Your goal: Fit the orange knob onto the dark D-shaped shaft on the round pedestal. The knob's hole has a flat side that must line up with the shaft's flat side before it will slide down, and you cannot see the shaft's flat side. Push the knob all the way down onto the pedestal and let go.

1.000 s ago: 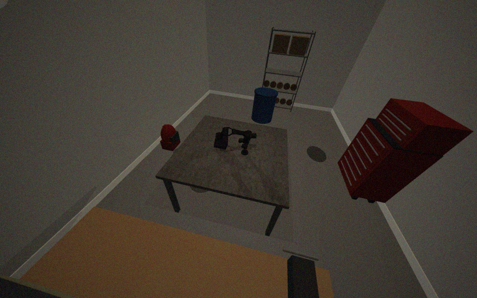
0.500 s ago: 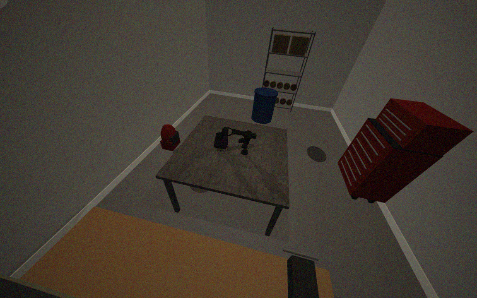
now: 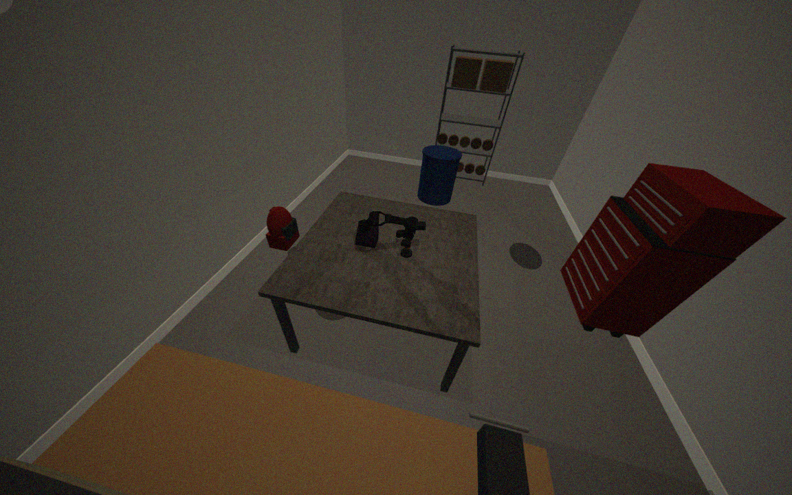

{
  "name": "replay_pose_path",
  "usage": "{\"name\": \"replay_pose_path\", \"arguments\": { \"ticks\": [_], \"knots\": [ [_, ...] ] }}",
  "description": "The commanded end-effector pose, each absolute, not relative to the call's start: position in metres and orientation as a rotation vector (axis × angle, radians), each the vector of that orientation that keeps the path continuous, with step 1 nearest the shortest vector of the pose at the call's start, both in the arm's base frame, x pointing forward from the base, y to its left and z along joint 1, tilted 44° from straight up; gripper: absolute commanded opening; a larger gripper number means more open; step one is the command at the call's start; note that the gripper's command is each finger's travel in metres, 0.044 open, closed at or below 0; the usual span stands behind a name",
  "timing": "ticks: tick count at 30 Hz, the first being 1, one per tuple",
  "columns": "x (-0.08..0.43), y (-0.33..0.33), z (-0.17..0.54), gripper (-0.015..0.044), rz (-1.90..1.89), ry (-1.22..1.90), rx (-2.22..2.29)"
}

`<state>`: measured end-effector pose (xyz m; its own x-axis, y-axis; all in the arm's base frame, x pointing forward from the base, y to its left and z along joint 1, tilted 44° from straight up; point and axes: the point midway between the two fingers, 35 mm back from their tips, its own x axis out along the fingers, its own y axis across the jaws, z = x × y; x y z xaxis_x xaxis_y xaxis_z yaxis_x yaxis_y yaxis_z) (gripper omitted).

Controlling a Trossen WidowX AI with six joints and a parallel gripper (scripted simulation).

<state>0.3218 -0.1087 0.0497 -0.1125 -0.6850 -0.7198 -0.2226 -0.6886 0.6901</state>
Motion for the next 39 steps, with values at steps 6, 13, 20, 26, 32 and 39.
{"name": "replay_pose_path", "arguments": {
  "ticks": [6, 13, 20, 26, 32, 39],
  "knots": [
    [0.3236, -0.106, 0.052, 0.0, -1.879, -0.818, 1.725],
    [0.3228, -0.107, 0.0498, 0.0, -1.883, -0.774, 1.7],
    [0.3222, -0.1091, 0.0492, 0.0, -1.883, -0.774, 1.7],
    [0.3224, -0.1096, 0.0492, 0.0, -1.883, -0.774, 1.7],
    [0.3224, -0.1098, 0.0489, 0.0, -1.883, -0.774, 1.7],
    [0.3225, -0.1099, 0.0485, 0.0, -1.883, -0.774, 1.7]
  ]
}}
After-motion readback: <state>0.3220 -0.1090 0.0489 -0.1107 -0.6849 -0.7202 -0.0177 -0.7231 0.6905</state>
